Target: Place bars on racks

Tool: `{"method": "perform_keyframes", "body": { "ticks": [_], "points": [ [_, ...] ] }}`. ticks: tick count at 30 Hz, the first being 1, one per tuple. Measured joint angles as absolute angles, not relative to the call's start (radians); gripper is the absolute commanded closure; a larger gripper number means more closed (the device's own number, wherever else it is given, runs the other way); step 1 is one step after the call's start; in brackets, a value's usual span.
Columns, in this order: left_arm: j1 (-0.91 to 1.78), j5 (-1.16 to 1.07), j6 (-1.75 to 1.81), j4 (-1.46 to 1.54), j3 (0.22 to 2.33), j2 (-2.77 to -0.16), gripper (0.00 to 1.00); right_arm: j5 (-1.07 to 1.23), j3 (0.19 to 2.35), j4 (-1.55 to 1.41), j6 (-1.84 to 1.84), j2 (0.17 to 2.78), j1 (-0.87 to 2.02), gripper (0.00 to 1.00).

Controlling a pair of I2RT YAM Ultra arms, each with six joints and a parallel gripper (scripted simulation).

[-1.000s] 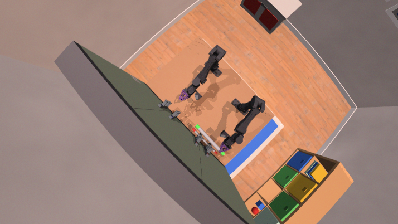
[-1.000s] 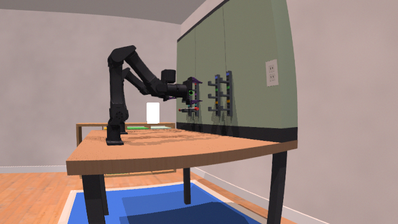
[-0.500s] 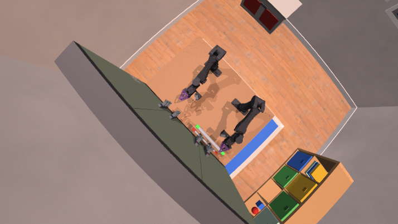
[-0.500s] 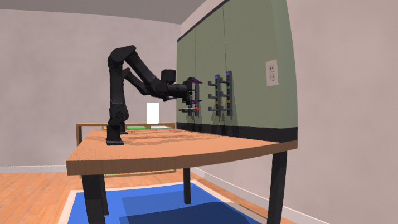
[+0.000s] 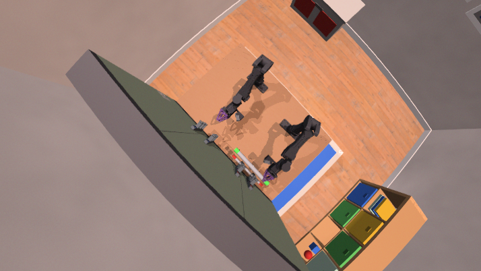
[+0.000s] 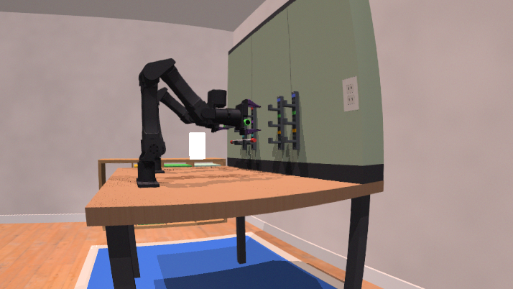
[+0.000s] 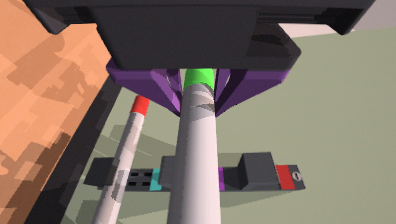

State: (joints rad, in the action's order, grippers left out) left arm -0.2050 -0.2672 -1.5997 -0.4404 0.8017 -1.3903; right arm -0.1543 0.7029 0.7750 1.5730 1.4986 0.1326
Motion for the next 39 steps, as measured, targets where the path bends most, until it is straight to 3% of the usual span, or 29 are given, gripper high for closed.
{"method": "perform_keyframes", "body": {
  "ticks": [39],
  "points": [
    [0.027, -0.036, -1.6, -0.44, 0.76, -1.354, 1.0, -0.154, 0.703, 0.775, 1.573, 1.499, 0.133, 0.0]
  ]
}}
